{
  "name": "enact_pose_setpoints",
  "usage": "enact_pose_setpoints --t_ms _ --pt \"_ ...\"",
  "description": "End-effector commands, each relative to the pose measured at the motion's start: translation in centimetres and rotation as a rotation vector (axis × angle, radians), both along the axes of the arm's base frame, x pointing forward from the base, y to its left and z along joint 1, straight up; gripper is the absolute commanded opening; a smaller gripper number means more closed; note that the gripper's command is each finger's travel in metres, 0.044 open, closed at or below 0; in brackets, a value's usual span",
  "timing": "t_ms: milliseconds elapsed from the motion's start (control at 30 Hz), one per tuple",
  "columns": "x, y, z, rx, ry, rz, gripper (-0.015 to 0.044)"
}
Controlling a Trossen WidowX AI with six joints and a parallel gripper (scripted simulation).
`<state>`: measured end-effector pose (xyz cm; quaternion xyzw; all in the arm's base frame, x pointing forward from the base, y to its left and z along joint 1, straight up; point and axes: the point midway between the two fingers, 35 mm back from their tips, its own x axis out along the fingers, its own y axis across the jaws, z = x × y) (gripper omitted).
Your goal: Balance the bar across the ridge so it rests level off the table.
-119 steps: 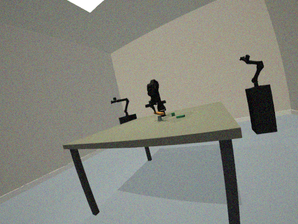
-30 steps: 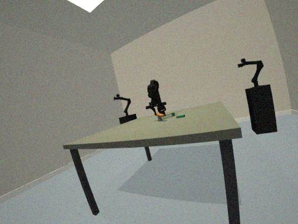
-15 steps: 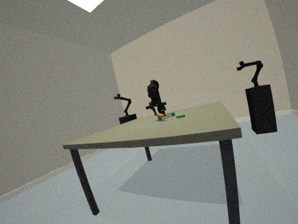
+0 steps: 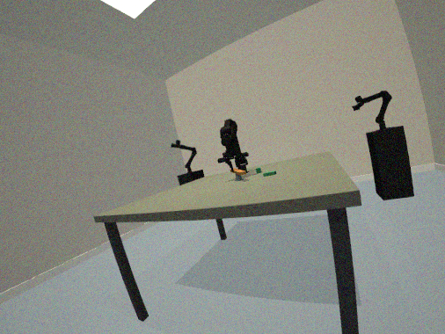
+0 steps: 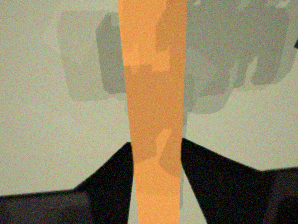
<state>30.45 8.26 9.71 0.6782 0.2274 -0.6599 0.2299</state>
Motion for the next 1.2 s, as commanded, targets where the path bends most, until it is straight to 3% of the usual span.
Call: enact_pose_setpoints --t_ms 0,1167 --pt "0.00 0.04 -0.12 0.002 0.000 -0.006 0.0000" --pt "-0.05 0.02 -0.41 0.002 0.000 -0.006 0.0000"
